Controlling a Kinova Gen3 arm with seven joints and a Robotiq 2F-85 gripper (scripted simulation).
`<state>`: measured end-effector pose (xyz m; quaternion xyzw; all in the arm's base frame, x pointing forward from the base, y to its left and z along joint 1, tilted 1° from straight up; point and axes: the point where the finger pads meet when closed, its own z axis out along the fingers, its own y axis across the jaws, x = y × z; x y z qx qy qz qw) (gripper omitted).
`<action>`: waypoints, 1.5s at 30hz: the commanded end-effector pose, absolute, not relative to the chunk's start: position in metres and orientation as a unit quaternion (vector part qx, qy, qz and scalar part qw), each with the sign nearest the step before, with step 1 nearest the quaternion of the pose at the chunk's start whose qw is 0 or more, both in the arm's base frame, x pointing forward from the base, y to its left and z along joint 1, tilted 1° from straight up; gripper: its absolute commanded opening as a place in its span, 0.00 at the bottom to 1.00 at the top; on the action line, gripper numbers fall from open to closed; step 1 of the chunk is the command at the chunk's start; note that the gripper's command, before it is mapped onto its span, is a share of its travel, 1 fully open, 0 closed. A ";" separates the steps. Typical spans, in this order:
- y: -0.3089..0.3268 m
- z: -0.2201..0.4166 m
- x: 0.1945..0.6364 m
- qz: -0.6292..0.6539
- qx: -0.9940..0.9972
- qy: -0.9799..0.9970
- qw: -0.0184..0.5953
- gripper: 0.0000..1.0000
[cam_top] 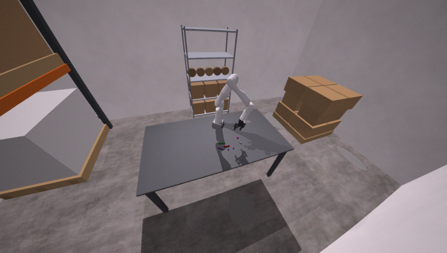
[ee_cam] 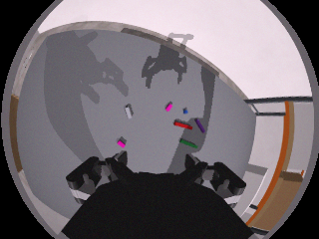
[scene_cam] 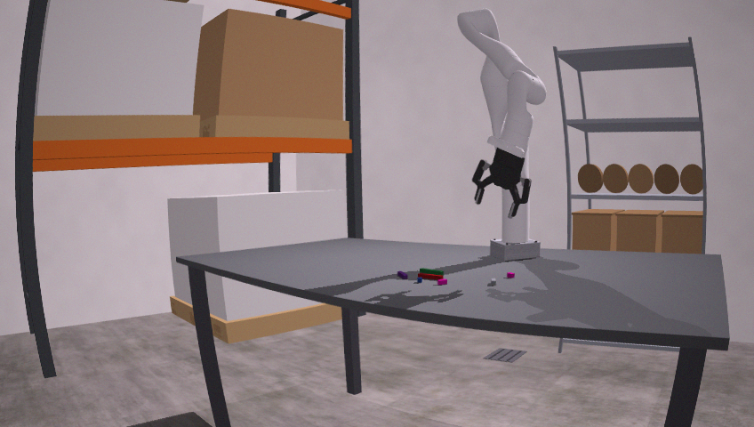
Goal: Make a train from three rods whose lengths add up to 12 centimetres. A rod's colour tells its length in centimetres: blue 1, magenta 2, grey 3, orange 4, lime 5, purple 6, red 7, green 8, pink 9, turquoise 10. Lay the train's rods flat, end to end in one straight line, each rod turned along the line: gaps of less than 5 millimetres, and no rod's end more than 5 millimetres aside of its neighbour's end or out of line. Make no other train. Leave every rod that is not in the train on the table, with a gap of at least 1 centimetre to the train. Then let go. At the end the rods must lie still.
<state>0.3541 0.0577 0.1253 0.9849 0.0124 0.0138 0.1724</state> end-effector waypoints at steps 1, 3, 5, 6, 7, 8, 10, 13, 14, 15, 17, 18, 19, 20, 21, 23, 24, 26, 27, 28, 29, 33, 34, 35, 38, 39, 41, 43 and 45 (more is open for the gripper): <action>0.058 0.126 0.354 0.015 0.985 0.012 0.172 1.00; 0.058 0.126 0.354 0.015 0.985 0.012 0.172 1.00; 0.058 0.126 0.354 0.015 0.985 0.012 0.172 1.00; 0.058 0.126 0.354 0.015 0.985 0.012 0.172 1.00; 0.058 0.126 0.354 0.015 0.985 0.012 0.172 1.00; 0.058 0.126 0.354 0.015 0.985 0.012 0.172 1.00; 0.058 0.126 0.354 0.015 0.985 0.012 0.172 1.00; 0.058 0.126 0.354 0.015 0.985 0.012 0.172 1.00; 0.058 0.126 0.354 0.015 0.985 0.012 0.172 1.00; 0.058 0.126 0.354 0.015 0.985 0.012 0.172 1.00; 0.058 0.126 0.354 0.015 0.985 0.012 0.172 1.00; 0.058 0.126 0.354 0.015 0.985 0.013 0.172 1.00; 0.058 0.125 0.355 0.015 0.985 0.016 0.171 1.00; 0.058 0.123 0.355 0.015 0.985 0.022 0.170 1.00; 0.058 0.121 0.355 0.014 0.985 0.028 0.167 1.00; 0.058 0.115 0.354 0.012 0.986 0.043 0.160 1.00; 0.058 0.111 0.353 0.011 0.986 0.055 0.155 1.00; 0.058 0.101 0.351 0.009 0.986 0.085 0.141 1.00; 0.058 0.095 0.350 0.007 0.986 0.103 0.132 1.00; 0.058 0.089 0.347 0.006 0.985 0.122 0.122 1.00; 0.059 0.082 0.345 0.005 0.984 0.142 0.111 1.00; 0.064 0.064 0.335 0.004 0.976 0.205 0.073 1.00; 0.064 0.064 0.335 0.004 0.976 0.205 0.073 1.00; 0.066 0.059 0.331 0.004 0.972 0.225 0.061 1.00; 0.073 0.047 0.320 0.007 0.961 0.276 0.026 1.00; 0.075 0.044 0.316 0.008 0.957 0.289 0.017 1.00; 0.079 0.041 0.311 0.011 0.951 0.308 0.003 1.00; 0.081 0.039 0.309 0.012 0.948 0.317 -0.005 1.00; 0.080 0.038 0.307 0.012 0.947 0.321 -0.007 1.00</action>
